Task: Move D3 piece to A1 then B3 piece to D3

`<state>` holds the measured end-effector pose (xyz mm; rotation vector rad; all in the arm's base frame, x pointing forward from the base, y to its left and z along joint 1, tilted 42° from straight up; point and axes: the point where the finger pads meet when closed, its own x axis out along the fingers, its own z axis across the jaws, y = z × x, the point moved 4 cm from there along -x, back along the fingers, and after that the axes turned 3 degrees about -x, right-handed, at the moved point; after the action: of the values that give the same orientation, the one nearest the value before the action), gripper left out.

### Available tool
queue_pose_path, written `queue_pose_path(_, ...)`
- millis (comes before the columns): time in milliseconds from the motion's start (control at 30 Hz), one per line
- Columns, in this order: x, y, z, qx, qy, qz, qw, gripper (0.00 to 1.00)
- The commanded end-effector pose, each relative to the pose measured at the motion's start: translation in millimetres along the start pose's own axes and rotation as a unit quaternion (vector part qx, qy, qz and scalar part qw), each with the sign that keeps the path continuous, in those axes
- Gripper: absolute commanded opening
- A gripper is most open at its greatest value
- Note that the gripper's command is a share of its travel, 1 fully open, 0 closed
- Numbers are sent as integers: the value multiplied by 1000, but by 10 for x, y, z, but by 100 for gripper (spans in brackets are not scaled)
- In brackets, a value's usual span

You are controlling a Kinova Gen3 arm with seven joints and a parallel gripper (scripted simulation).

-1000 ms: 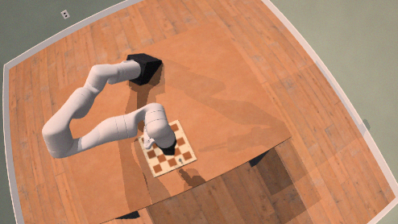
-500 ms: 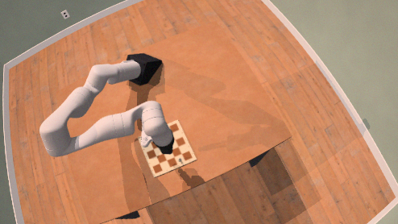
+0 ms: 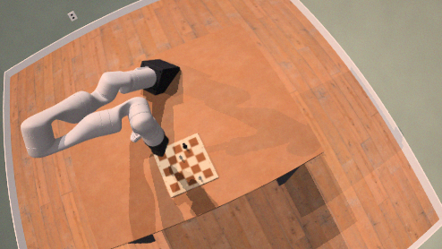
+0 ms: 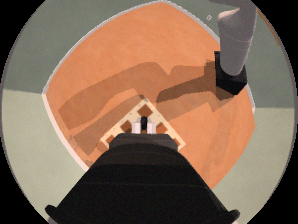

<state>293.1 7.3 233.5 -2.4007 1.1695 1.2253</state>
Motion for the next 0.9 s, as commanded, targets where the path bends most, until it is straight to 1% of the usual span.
queue_pose_path(0,-45,181,16,25,4,-9,1000,0)
queue_pose_path(567,-32,189,14,18,4,-9,1000,0)
queue_pose_path(700,48,168,0,21,7,-11,1000,0)
queue_pose_path(767,48,168,0,21,7,-11,1000,0)
queue_pose_path(867,143,168,0,21,7,-11,1000,0)
